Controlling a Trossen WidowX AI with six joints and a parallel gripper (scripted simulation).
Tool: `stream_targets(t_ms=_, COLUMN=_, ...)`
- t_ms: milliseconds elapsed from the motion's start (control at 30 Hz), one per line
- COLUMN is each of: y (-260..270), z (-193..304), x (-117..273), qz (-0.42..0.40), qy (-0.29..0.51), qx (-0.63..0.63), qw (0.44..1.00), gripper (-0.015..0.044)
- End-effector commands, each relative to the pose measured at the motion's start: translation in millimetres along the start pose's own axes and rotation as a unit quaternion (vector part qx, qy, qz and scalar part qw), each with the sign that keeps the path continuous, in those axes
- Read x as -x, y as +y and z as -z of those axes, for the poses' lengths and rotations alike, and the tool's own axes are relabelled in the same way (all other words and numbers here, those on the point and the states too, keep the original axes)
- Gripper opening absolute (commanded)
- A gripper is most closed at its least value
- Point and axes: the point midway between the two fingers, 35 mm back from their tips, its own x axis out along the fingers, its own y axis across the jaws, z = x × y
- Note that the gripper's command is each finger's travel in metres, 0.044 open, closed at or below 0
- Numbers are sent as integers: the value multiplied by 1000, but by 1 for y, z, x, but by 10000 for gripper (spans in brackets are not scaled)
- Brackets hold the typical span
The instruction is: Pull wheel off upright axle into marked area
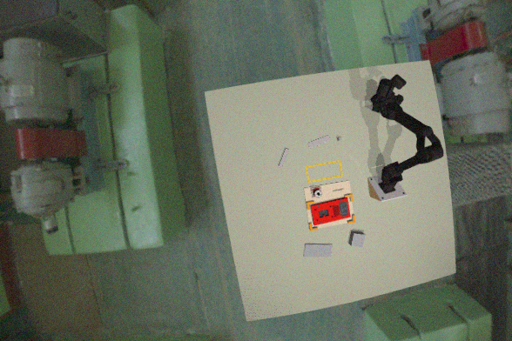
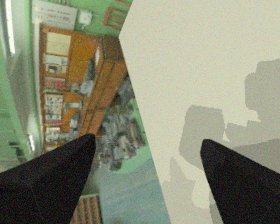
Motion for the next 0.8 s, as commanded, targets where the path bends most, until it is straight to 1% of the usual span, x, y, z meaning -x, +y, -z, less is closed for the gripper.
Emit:
stream_targets(t_ms=0, y=-24, z=30, x=17, qz=44, qy=55, qx=71, qw=995, gripper=300)
stream_targets(t_ms=267, y=-66, z=81, x=66, qz=108, qy=169, qx=204, qw=958, gripper=300)
stream_targets(t_ms=500, y=-99, z=115, x=121, qz=140, qy=272, qx=314, qw=899, gripper=300)
stream_targets(t_ms=633, y=-91, z=128, x=145, qz=136, qy=323, qx=288, qw=891, gripper=300)
stream_targets(t_ms=767, y=-112, z=138, x=176, qz=145, qy=364, qx=348, qw=851, gripper=300)
